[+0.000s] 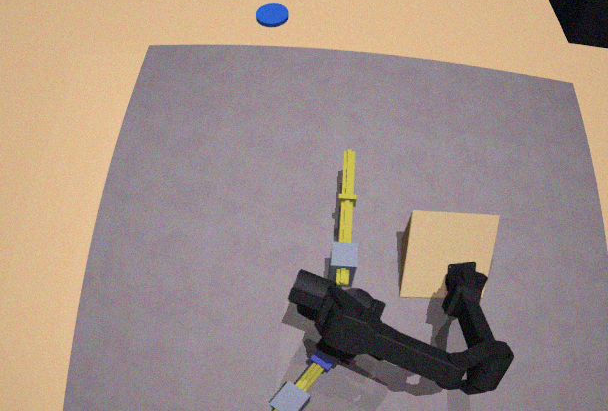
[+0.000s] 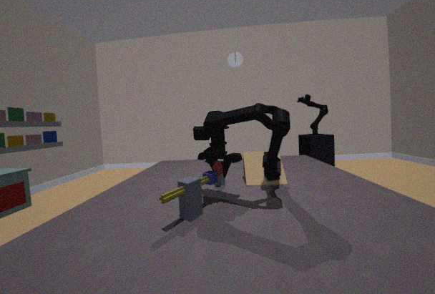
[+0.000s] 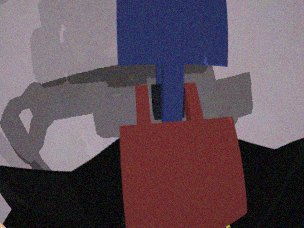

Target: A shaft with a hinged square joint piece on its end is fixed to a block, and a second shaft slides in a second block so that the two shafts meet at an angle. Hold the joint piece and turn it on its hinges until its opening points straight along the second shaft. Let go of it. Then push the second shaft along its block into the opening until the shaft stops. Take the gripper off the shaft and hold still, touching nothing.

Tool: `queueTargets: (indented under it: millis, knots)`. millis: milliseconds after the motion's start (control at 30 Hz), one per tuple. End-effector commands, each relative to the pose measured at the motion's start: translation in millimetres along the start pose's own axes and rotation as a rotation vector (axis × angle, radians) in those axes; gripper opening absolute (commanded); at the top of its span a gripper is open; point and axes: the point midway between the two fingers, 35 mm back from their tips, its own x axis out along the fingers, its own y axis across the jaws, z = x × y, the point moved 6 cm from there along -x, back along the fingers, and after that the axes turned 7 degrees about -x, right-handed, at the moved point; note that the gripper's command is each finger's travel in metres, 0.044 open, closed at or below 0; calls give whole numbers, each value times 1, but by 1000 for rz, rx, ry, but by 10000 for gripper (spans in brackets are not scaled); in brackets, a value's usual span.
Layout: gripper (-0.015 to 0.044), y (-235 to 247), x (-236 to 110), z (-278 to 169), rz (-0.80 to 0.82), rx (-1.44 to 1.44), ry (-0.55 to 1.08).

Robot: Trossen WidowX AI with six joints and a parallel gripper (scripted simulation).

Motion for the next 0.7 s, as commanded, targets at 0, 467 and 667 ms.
queueTargets:
  millis: [0, 467, 667]
  knots:
    - [182, 0, 0, 1, -2, 1, -5]
    - [182, 0, 0, 1, -2, 1, -5]
    - [147, 0, 0, 0, 0, 0, 0]
